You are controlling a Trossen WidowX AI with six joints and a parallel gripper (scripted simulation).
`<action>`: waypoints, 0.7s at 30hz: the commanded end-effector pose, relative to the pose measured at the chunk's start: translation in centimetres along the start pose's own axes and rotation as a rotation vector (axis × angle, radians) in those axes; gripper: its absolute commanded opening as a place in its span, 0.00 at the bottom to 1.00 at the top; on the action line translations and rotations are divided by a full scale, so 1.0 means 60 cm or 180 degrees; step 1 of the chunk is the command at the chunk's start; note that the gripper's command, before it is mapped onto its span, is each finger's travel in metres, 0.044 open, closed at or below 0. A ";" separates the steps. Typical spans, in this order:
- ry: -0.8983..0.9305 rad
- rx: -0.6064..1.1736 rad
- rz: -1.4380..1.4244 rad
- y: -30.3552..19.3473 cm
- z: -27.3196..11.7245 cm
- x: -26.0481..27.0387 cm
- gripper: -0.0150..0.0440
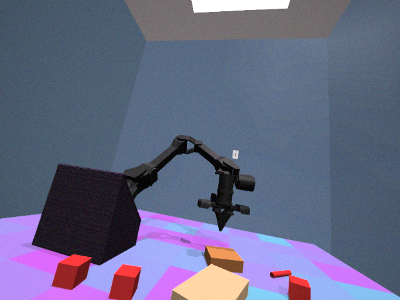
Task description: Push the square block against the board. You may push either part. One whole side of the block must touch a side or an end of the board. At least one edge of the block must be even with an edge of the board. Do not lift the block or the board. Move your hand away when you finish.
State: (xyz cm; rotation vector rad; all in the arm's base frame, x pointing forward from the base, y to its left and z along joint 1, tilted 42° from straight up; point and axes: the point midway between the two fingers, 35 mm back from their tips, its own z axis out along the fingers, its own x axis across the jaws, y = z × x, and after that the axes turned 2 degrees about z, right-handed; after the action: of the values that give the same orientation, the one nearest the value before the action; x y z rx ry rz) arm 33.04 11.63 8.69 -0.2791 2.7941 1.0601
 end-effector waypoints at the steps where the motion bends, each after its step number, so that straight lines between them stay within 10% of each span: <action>1: -0.0010 0.0004 0.0010 0.012 -0.001 -0.001 0.25; 21: -0.0010 0.0011 0.0012 0.045 -0.043 0.000 0.25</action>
State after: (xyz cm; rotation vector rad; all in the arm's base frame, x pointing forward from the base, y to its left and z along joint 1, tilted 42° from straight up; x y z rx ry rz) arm 32.09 13.29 10.91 -0.2769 2.8038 1.0660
